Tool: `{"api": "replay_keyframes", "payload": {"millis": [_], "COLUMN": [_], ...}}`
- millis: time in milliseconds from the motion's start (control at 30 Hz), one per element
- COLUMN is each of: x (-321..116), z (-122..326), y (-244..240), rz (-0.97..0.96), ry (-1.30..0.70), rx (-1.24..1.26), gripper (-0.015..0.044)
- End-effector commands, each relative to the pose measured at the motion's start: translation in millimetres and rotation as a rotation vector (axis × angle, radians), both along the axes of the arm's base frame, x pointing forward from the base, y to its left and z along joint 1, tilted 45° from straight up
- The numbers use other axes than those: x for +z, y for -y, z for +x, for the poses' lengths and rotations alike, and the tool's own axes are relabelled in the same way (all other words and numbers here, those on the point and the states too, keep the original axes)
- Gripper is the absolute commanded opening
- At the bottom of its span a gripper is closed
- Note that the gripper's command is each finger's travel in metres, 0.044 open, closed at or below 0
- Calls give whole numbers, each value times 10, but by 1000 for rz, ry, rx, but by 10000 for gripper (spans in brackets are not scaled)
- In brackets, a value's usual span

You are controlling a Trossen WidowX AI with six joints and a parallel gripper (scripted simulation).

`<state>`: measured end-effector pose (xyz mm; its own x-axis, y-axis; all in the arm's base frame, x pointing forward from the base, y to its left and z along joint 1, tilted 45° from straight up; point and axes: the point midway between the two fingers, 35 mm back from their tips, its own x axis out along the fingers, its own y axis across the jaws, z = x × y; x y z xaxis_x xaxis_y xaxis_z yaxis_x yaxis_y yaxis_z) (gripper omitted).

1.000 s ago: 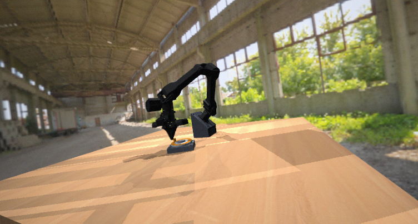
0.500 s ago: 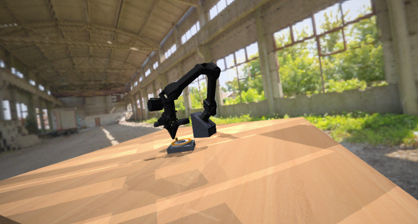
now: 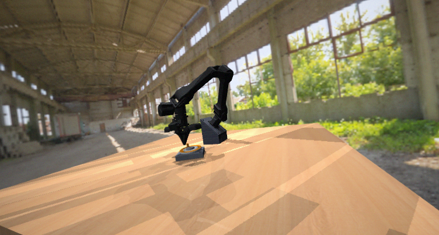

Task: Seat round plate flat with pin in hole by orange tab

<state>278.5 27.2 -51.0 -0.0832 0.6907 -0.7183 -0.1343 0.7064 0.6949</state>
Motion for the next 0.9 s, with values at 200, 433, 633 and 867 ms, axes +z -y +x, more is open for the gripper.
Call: {"api": "replay_keyframes", "payload": {"millis": [200, 433, 633, 867], "x": [28, 50, 69, 87], "z": [-127, -159, -184, -211], "y": [-38, -50, -65, -91], "rz": [4, 4, 4, 4], "ry": [-14, -14, -14, -15], "rx": [3, 3, 3, 3], "gripper": [0, 0, 0, 0]}}
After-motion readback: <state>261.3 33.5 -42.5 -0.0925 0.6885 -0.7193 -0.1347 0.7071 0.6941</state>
